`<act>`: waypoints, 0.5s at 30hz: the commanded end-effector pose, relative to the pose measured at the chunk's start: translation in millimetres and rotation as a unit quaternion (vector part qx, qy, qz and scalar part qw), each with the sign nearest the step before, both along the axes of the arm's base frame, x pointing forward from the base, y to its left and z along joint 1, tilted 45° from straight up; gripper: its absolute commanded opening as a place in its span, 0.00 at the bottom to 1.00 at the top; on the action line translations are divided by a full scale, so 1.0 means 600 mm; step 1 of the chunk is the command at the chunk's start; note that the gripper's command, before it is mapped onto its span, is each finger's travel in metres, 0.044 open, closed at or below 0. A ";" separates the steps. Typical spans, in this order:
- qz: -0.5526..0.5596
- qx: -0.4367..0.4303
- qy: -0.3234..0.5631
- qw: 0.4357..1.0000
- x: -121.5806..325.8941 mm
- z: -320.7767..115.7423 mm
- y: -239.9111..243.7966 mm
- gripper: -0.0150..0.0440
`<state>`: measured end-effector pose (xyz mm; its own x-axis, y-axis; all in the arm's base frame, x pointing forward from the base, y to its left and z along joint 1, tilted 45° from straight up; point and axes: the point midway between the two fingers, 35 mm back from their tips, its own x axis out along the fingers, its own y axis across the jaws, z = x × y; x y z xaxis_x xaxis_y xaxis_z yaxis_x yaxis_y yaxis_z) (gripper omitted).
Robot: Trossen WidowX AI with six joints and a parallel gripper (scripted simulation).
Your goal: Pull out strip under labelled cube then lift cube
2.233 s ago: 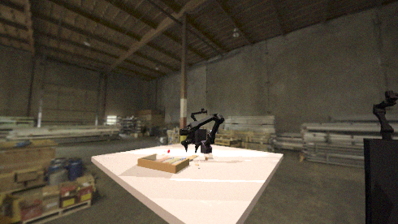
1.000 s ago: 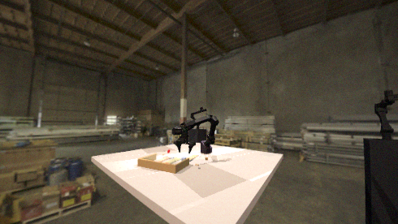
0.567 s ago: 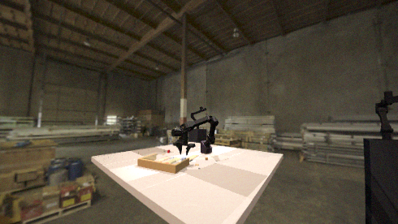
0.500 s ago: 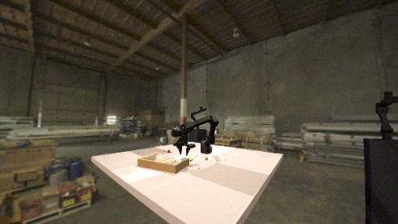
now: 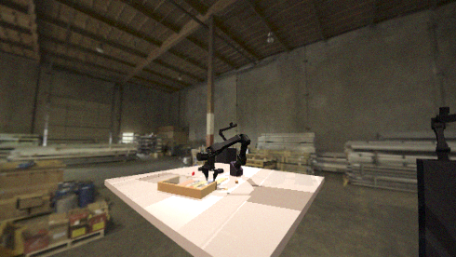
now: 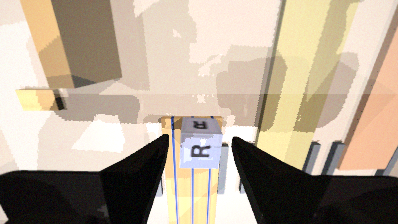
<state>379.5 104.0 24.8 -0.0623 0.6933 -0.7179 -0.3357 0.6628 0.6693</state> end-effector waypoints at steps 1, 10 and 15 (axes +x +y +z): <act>-0.002 0.002 0.005 1.000 -0.005 -0.011 0.009 0.68; -0.002 0.003 0.005 1.000 -0.007 -0.017 0.015 0.68; 0.001 0.001 0.001 1.000 -0.004 -0.014 0.015 0.49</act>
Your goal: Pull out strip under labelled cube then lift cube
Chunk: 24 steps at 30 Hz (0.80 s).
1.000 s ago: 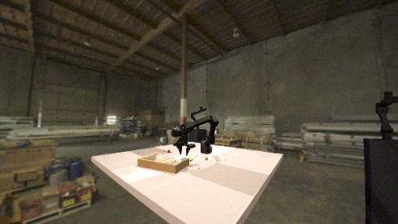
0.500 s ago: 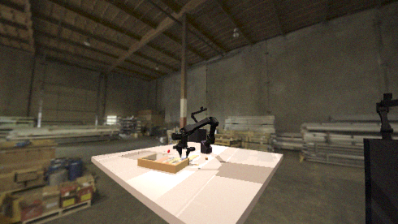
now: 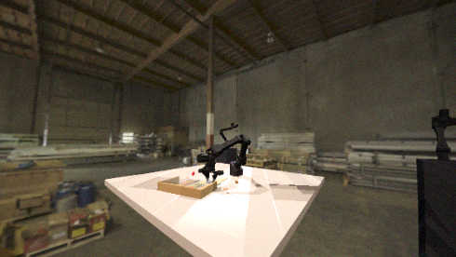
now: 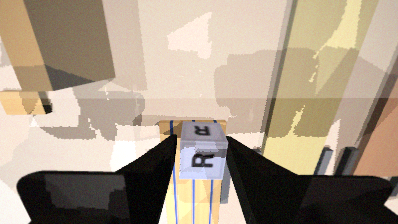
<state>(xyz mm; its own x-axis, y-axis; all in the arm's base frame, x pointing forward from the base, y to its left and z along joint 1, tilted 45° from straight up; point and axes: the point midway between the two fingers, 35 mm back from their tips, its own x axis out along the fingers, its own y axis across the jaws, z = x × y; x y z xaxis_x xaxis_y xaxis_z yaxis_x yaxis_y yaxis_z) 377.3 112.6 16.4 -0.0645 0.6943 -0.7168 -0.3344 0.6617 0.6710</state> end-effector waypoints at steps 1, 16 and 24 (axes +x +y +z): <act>0.000 0.000 0.000 1.000 0.000 0.000 0.000 0.48; -0.001 -0.001 0.003 1.000 -0.048 0.022 -0.042 0.25; -0.002 0.001 0.006 1.000 -0.092 0.038 -0.072 0.25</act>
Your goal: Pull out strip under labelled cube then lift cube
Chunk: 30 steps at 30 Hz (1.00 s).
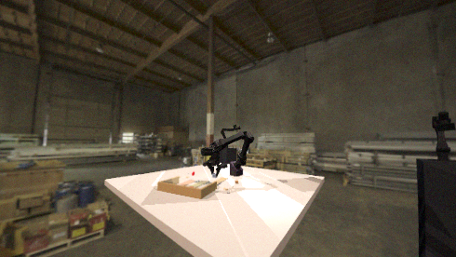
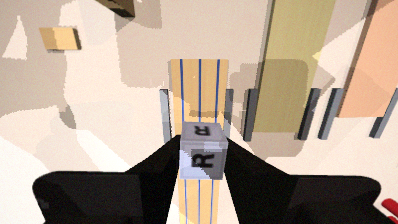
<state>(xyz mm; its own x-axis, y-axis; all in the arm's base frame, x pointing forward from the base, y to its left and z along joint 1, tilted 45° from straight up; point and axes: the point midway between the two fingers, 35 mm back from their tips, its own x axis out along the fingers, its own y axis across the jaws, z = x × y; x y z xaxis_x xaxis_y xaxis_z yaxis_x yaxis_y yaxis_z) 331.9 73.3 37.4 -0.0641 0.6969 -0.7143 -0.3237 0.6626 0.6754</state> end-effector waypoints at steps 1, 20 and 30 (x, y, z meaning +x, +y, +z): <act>0.002 -0.001 0.002 1.000 -0.016 0.003 -0.007 0.25; 0.002 -0.002 0.003 1.000 -0.059 0.029 -0.049 0.25; 0.002 -0.002 0.003 1.000 -0.058 0.039 -0.060 0.25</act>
